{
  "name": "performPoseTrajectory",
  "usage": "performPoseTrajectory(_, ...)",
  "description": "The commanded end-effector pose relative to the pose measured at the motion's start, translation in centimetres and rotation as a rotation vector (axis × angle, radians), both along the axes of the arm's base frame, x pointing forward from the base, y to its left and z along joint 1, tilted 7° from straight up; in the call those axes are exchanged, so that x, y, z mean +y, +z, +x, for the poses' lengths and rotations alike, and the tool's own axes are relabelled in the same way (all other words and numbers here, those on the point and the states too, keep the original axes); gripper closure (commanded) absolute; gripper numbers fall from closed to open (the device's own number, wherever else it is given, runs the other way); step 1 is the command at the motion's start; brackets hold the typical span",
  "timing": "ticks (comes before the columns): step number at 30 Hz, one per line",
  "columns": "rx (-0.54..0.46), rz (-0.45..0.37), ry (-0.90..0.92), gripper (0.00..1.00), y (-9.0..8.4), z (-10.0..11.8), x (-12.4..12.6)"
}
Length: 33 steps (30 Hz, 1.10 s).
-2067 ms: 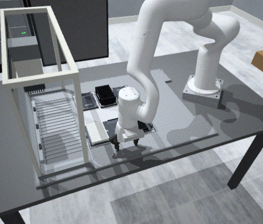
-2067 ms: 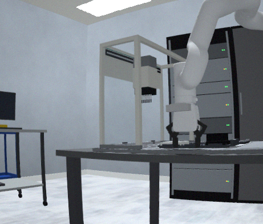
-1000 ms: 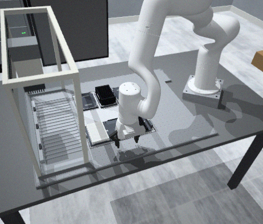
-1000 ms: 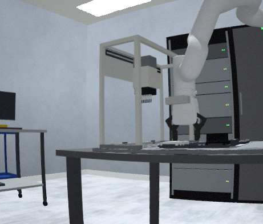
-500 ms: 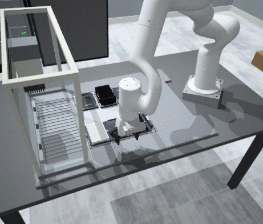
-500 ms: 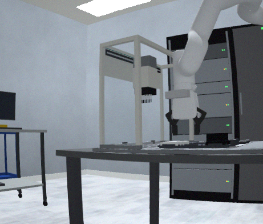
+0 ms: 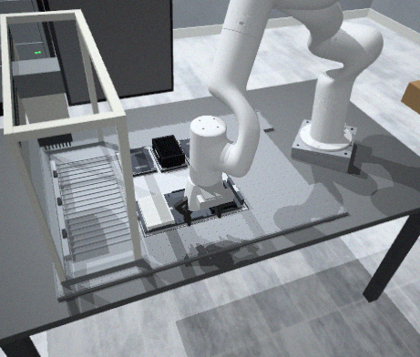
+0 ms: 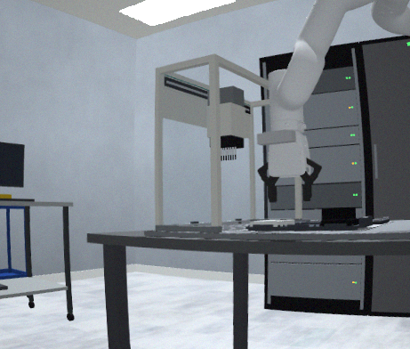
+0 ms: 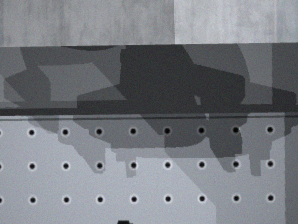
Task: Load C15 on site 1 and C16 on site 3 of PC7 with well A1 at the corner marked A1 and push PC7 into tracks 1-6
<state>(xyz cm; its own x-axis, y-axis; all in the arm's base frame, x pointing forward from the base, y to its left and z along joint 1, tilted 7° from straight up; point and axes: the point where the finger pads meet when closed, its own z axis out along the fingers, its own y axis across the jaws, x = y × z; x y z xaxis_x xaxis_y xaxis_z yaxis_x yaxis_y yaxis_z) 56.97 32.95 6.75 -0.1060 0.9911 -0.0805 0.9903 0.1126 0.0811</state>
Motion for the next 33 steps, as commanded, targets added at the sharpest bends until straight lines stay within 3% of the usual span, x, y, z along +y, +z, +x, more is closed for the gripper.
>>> performPoseTrajectory(1,-0.002,0.001,0.0,0.0,0.8,0.0,0.1)
performPoseTrajectory(26,-0.002,0.001,0.0,0.0,4.6,-0.3,0.4)
performPoseTrajectory(33,-0.002,0.001,0.0,0.0,4.6,-0.3,0.4)
